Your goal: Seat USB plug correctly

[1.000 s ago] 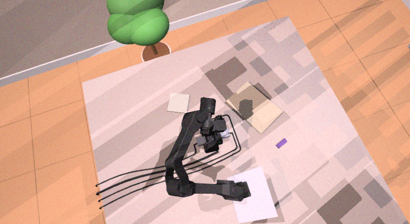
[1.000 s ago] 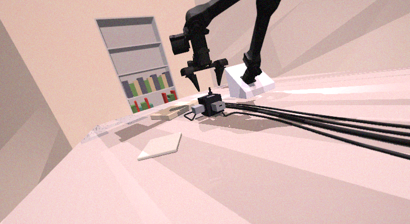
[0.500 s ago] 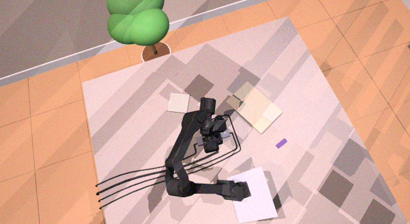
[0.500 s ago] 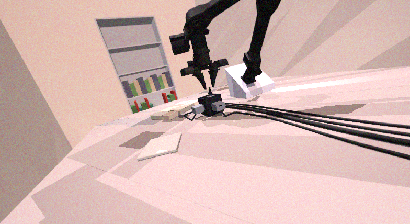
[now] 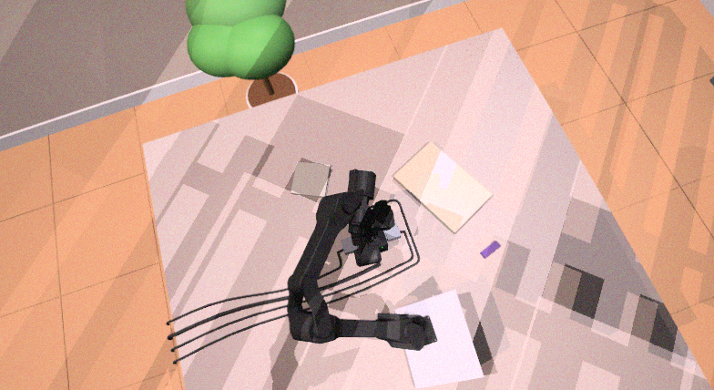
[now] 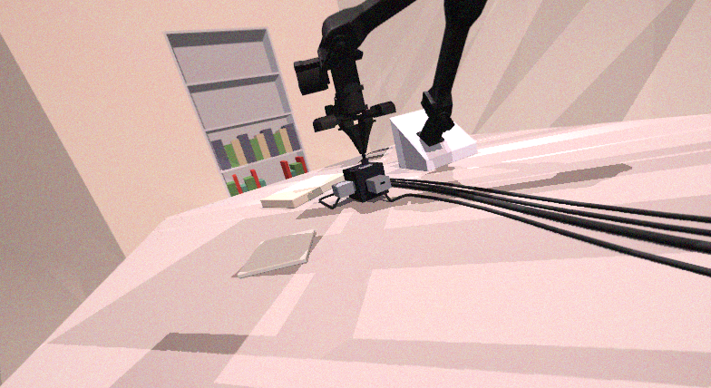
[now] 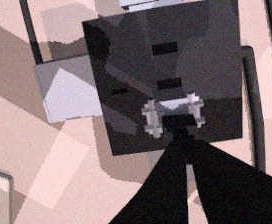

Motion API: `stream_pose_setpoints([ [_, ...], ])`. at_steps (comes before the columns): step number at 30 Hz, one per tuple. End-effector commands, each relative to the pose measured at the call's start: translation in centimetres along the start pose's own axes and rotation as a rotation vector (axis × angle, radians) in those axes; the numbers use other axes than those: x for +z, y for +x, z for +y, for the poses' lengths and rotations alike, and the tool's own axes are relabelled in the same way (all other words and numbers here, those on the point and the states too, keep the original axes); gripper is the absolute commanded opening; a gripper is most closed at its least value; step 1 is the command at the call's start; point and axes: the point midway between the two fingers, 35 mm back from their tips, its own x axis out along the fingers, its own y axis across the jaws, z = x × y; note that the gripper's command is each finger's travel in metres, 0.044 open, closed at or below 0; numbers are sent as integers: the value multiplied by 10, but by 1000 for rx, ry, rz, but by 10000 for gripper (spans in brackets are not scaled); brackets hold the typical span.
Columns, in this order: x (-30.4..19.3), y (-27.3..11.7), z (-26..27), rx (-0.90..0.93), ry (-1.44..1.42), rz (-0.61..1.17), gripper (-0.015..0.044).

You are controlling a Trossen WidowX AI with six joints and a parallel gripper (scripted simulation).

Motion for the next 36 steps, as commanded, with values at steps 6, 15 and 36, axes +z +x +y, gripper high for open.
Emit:
stream_pose_setpoints([
  [6, 0, 0, 0, 0, -1, 0, 0],
  [15, 0, -6, 0, 0, 0, 0, 0],
  [36, 0, -20, 0, 0, 0, -1, 0],
])
